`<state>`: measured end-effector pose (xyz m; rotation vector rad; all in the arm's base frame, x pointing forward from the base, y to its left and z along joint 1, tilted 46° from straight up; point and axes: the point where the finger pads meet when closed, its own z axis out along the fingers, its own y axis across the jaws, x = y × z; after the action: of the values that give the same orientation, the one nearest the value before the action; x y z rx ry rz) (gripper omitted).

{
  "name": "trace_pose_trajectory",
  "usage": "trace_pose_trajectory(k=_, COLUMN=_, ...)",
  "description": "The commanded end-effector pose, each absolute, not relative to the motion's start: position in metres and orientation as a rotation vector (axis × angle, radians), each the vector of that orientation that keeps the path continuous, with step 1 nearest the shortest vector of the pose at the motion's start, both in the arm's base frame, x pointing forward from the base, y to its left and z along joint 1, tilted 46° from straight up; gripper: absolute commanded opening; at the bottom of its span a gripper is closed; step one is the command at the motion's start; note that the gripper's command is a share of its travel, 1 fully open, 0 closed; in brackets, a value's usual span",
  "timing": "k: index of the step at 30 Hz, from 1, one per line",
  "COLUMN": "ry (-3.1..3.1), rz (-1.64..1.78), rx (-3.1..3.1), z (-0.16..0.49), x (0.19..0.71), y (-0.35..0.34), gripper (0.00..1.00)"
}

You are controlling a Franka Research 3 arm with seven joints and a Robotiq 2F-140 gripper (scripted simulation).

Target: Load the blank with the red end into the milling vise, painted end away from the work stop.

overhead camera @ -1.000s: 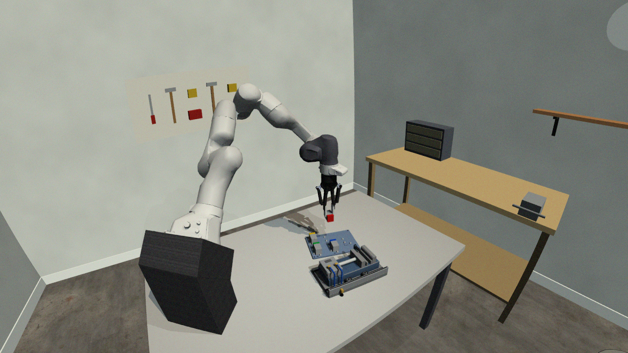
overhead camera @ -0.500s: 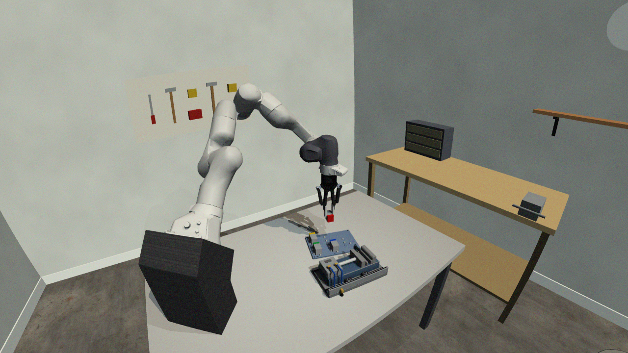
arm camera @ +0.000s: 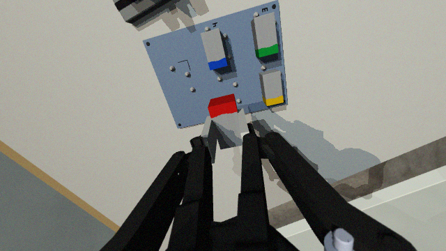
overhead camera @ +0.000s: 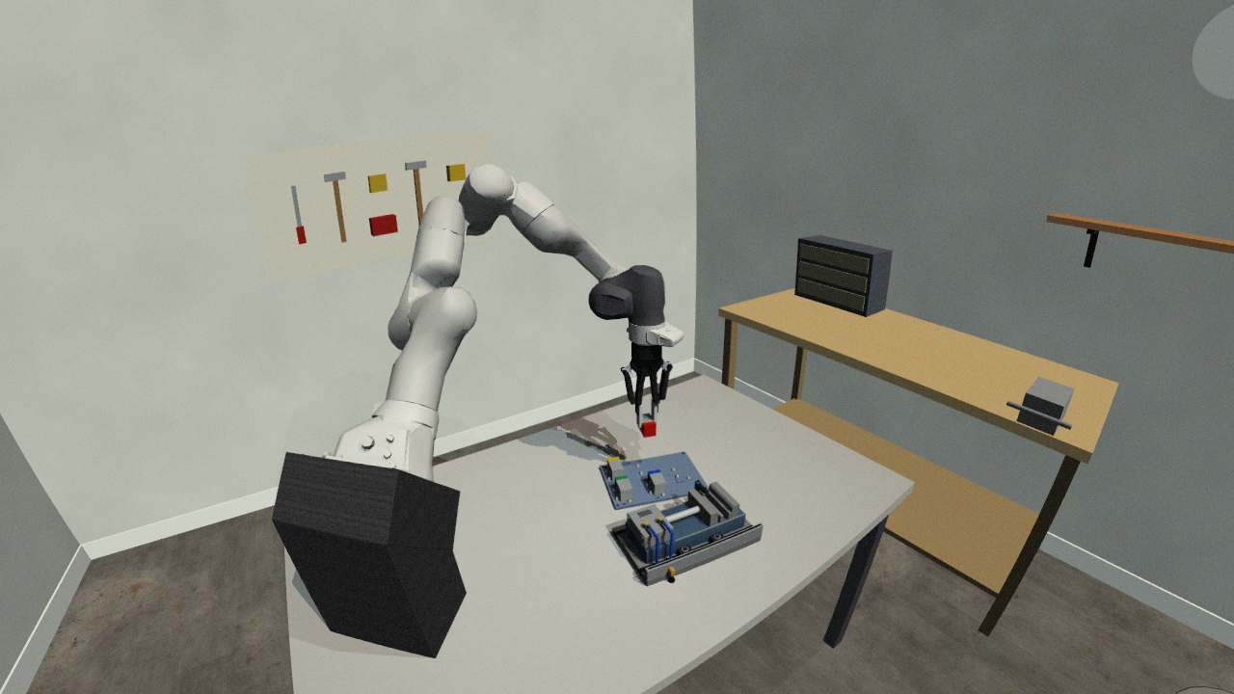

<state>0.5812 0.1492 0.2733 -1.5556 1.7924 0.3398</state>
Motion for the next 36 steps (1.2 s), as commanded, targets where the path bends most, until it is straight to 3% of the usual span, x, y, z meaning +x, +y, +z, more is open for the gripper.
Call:
trace_pose_trajectory(k=1, ry=1.792, rz=0.337, rx=-1.553, z=0.2742, x=0.5827, y=0.1493, gripper=0.0)
trace_pose_trajectory(k=36, ry=1.652, rz=0.257, rx=-1.686, z=0.2727, x=0.5828, y=0.1497, gripper=0.0)
